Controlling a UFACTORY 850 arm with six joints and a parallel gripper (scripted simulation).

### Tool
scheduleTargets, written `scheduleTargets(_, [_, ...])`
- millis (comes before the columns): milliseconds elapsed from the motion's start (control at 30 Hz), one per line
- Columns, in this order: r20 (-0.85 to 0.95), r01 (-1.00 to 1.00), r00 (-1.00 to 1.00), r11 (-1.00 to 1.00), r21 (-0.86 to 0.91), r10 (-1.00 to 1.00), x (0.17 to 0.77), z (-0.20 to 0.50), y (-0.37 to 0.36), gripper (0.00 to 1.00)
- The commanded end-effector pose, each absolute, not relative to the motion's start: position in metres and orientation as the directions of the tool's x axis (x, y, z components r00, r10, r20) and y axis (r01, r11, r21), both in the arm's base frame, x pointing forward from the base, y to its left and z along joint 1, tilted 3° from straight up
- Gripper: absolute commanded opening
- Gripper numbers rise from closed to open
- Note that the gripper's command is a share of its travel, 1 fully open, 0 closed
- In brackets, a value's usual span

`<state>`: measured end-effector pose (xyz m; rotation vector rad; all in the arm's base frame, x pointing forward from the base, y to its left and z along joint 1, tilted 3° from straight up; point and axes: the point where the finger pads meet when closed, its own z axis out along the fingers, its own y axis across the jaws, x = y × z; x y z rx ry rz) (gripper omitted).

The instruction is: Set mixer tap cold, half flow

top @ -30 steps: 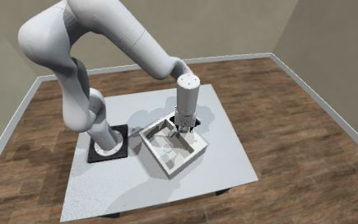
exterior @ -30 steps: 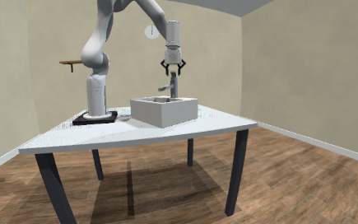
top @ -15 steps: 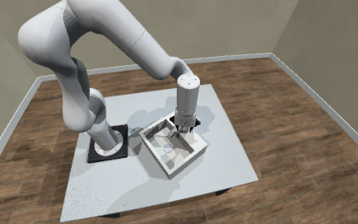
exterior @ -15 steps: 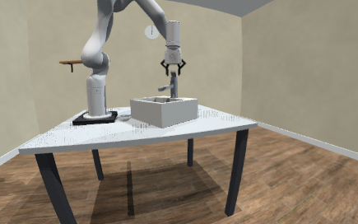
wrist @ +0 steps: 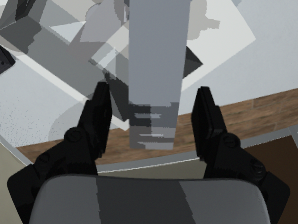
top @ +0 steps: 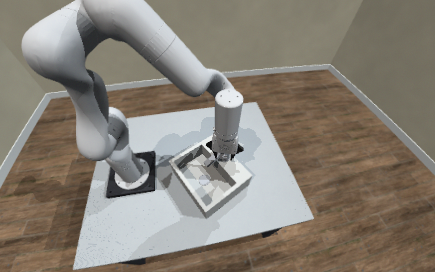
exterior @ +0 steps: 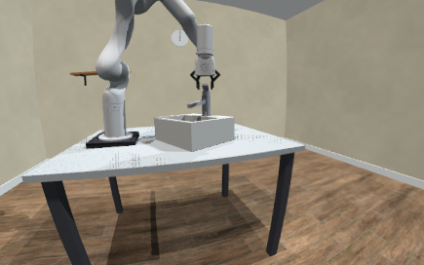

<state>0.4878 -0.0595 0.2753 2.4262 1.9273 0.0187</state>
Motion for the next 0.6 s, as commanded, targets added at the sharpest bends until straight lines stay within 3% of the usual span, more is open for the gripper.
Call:
scheduleTargets(0, [-0.017, 0.973, 0.227, -0.226, 0.043, 0.974, 0.4884, 0.2795, -0.0594, 0.68])
scheduleTargets(567, [-0.017, 0.973, 0.227, -0.226, 0.043, 0.974, 0.4881, 0.2879, -0.0592, 0.68])
